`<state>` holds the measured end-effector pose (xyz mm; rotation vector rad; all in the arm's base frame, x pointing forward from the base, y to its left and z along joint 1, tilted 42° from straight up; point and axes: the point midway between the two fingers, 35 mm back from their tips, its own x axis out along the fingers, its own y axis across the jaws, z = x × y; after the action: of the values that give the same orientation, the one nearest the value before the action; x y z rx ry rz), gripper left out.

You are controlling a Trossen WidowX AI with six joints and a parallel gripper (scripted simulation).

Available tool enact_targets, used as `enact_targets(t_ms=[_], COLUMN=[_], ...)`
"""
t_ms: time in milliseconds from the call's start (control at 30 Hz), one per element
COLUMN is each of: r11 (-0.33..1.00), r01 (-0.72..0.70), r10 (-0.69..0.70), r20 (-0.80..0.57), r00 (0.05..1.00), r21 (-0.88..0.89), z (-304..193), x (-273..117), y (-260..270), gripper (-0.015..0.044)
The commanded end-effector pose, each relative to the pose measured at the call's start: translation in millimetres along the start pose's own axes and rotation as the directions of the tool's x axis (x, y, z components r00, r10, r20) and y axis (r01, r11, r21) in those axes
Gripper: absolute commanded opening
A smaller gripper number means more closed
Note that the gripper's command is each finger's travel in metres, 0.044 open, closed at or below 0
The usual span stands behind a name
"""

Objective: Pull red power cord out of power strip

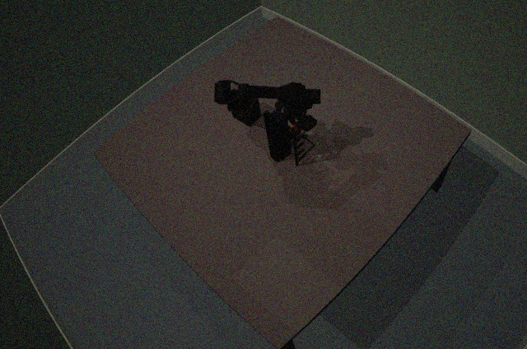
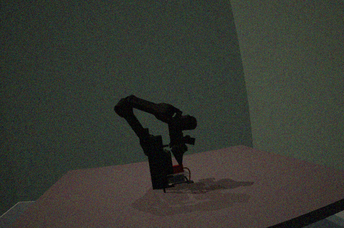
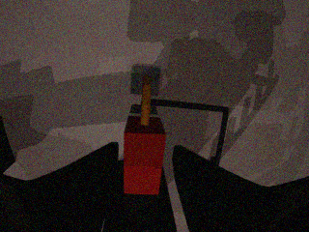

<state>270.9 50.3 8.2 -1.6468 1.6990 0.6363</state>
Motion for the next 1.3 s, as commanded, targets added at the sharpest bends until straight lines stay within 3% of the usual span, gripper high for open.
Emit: enact_targets(t_ms=[0,400,533,800,1267], r11=[1.000,1.000,1.000,1.000,1.000], r01=[-0.001,-0.001,0.000,0.000,0.000], r10=[0.001,0.001,0.000,0.000,0.000], r20=[-0.006,-0.007,-0.001,-0.001,0.001], r00=[1.000,1.000,1.000,1.000,1.000], r21=[-0.005,-0.005,0.000,0.000,-0.001], z=[-1.7,-1.8,-0.8,-0.8,17.2], x=[3.2,13.0,10.5,10.5,9.4], y=[1.0,1.0,0.0,0.0,-1.8], gripper=[0.0160,0.0160,0.0055,0.0002,0.0000])
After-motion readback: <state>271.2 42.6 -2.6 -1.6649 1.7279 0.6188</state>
